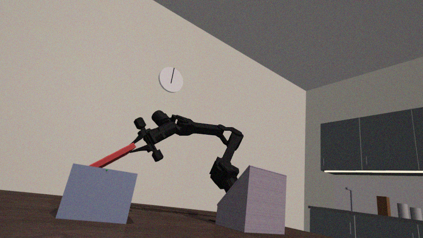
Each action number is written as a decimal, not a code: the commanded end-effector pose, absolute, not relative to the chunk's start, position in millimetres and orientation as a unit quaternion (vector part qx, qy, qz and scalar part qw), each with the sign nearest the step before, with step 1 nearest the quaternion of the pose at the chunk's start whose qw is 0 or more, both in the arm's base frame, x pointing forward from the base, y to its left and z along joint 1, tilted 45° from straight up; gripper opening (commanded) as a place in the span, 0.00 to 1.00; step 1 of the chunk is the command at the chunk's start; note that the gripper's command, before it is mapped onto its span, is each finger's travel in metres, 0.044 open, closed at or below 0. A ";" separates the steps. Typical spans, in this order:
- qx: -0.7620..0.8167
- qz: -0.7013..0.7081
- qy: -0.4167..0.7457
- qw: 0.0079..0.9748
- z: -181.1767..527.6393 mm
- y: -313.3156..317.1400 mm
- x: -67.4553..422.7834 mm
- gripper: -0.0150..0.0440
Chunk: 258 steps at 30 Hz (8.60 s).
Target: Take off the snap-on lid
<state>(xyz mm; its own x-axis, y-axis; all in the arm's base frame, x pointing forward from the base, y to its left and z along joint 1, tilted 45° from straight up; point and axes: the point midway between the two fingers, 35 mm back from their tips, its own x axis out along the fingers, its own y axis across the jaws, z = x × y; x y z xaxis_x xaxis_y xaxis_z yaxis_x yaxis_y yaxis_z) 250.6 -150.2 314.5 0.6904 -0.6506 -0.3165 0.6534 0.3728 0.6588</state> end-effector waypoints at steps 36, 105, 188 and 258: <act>0.398 -0.389 0.003 0.831 292.7 -170.4 249.9 0.25; 0.396 -0.389 0.002 0.832 254.4 -209.0 247.1 0.25; 0.394 -0.390 0.002 0.833 207.6 -255.8 243.7 0.25; 0.393 -0.390 0.003 0.833 230.3 -213.0 173.9 1.00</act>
